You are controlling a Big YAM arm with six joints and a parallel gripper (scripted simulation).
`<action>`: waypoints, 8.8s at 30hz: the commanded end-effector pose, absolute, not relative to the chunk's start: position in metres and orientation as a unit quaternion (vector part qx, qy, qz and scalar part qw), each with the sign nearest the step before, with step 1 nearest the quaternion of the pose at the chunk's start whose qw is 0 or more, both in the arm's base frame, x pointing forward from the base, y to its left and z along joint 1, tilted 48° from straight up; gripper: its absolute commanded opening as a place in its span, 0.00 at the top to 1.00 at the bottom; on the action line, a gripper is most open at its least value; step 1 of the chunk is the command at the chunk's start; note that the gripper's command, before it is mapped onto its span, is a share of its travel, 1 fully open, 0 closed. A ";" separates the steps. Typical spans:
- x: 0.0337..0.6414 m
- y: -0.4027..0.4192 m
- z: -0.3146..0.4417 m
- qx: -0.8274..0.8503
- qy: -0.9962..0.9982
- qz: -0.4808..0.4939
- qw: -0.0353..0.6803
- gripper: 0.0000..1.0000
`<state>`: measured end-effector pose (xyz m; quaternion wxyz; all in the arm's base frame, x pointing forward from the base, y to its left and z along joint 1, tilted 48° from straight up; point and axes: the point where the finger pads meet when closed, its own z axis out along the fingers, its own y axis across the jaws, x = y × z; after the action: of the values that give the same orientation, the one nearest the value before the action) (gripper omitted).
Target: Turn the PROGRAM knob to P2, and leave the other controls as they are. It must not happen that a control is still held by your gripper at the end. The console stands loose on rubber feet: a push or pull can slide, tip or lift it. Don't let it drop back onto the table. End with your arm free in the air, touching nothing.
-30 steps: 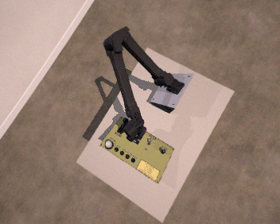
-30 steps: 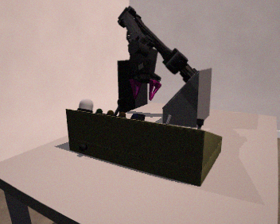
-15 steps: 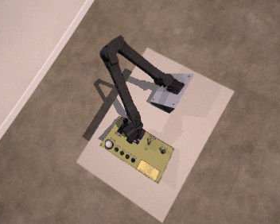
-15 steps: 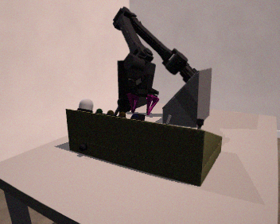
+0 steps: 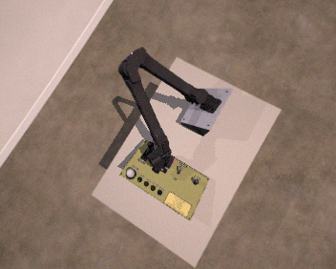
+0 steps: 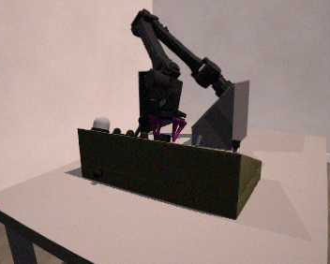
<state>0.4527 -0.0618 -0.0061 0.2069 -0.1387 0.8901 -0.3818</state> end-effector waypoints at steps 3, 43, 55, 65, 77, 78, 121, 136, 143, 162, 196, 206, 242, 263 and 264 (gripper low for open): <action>0.469 -0.059 0.004 -0.138 0.885 -0.383 0.224 0.30; 0.471 -0.061 0.004 -0.137 0.886 -0.383 0.223 0.30; 0.467 -0.062 0.000 -0.138 0.887 -0.383 0.218 0.30; 0.467 -0.062 0.000 -0.138 0.887 -0.383 0.218 0.30; 0.467 -0.062 0.000 -0.138 0.887 -0.383 0.218 0.30; 0.467 -0.062 0.000 -0.138 0.887 -0.383 0.218 0.30; 0.462 -0.064 -0.004 -0.139 0.888 -0.383 0.215 0.30; 0.462 -0.064 -0.004 -0.139 0.888 -0.383 0.215 0.30; 0.460 -0.064 -0.005 -0.139 0.888 -0.383 0.214 0.30; 0.455 -0.065 -0.008 -0.141 0.889 -0.383 0.209 0.30; 0.457 -0.065 -0.005 -0.139 0.888 -0.383 0.210 1.00; 0.457 -0.065 -0.005 -0.139 0.888 -0.383 0.210 1.00; 0.457 -0.065 -0.005 -0.203 0.876 -0.398 0.182 1.00; 0.457 -0.065 -0.005 -0.400 0.805 -0.429 0.085 1.00; 0.457 -0.065 -0.005 -0.409 0.801 -0.430 0.080 1.00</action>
<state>0.4553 -0.0608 -0.0056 0.1061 -0.3630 0.8241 -0.4217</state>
